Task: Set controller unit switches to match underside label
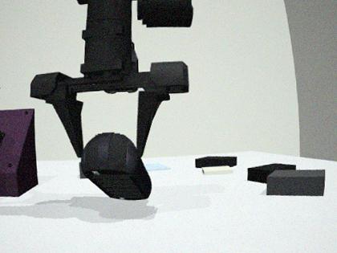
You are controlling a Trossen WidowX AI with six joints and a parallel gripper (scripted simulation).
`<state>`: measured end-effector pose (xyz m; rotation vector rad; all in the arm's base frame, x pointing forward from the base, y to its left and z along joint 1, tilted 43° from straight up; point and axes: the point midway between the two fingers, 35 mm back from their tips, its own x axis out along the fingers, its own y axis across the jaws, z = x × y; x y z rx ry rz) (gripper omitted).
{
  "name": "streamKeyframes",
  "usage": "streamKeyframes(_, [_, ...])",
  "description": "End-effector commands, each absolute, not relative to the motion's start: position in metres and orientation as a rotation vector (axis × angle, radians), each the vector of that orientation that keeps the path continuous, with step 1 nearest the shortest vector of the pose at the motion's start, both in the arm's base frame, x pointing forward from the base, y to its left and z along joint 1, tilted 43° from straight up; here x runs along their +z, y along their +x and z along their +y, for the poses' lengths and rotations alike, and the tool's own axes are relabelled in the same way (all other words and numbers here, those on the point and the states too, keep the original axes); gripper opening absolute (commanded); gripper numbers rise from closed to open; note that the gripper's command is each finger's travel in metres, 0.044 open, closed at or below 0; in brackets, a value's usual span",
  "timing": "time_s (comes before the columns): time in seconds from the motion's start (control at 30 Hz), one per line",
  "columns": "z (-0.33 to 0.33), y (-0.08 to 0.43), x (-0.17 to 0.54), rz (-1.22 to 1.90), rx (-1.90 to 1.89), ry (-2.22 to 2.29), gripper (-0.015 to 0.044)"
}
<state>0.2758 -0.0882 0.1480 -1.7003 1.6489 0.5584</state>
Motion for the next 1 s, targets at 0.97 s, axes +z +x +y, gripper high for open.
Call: streamKeyframes(0.97, [-0.058,0.279,0.148,1.640,0.563,-1.701,0.0336])
